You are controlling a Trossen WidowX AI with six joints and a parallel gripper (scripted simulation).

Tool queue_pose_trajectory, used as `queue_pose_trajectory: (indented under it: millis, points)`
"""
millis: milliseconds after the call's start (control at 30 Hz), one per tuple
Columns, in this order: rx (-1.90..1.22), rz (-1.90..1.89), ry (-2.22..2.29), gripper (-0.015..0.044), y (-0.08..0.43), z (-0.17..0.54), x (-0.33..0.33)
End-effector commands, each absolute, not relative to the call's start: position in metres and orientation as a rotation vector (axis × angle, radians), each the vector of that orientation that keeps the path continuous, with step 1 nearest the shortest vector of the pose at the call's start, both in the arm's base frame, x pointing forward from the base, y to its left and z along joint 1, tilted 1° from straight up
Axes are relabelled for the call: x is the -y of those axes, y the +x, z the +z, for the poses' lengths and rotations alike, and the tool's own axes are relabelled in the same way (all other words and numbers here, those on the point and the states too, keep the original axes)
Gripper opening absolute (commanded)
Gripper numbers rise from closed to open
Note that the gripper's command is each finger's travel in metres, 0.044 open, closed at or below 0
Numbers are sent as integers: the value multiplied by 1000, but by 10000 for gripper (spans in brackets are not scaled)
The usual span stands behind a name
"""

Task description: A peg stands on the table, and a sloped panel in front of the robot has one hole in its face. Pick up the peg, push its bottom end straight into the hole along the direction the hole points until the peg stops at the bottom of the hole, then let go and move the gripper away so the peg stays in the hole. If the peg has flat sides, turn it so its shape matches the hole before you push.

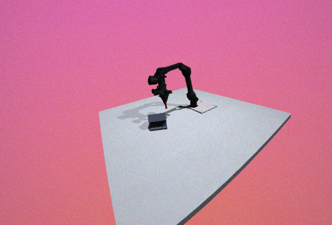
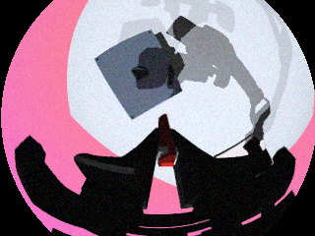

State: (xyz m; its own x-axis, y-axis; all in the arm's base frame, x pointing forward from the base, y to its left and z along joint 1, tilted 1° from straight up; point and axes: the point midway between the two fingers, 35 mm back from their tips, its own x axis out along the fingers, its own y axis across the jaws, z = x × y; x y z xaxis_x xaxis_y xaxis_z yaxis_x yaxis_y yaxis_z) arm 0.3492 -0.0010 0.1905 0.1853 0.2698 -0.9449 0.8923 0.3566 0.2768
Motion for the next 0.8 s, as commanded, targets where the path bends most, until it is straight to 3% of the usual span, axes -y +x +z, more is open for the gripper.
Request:
queue_pose_trajectory:
  millis: [0, 767]
  points:
    - [-1333, -646, 1230, 0, 353, 194, 5]
    - [-1246, -800, 1513, 0, 362, 204, 25]
